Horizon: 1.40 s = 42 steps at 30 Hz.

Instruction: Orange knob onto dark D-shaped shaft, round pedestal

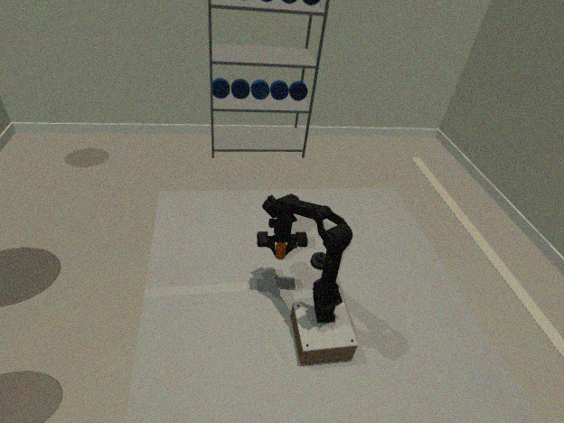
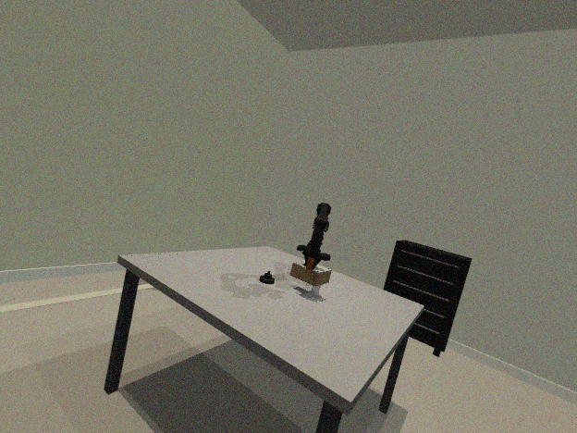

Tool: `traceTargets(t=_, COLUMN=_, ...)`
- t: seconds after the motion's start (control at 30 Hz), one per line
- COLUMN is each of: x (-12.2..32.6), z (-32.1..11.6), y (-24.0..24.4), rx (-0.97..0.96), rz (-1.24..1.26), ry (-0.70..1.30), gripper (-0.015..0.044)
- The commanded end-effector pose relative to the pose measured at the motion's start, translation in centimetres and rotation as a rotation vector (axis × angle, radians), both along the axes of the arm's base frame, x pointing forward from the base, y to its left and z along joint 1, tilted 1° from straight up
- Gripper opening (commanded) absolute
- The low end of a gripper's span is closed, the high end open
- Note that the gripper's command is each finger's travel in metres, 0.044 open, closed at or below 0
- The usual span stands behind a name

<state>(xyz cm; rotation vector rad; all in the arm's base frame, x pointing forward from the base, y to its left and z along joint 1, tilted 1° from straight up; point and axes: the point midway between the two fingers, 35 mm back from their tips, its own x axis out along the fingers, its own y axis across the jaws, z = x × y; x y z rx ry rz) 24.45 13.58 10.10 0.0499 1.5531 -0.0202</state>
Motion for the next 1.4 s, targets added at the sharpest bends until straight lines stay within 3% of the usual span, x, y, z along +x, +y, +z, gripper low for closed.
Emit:
traceTargets(t=0.0, x=0.2, z=0.3, y=-0.2, rx=0.006, rz=-0.002, ry=-0.004, gripper=0.0)
traceTargets(t=1.37, x=6.1, z=-2.6, y=-10.2, rx=-0.002, rz=-0.046, ry=-0.01, gripper=0.0)
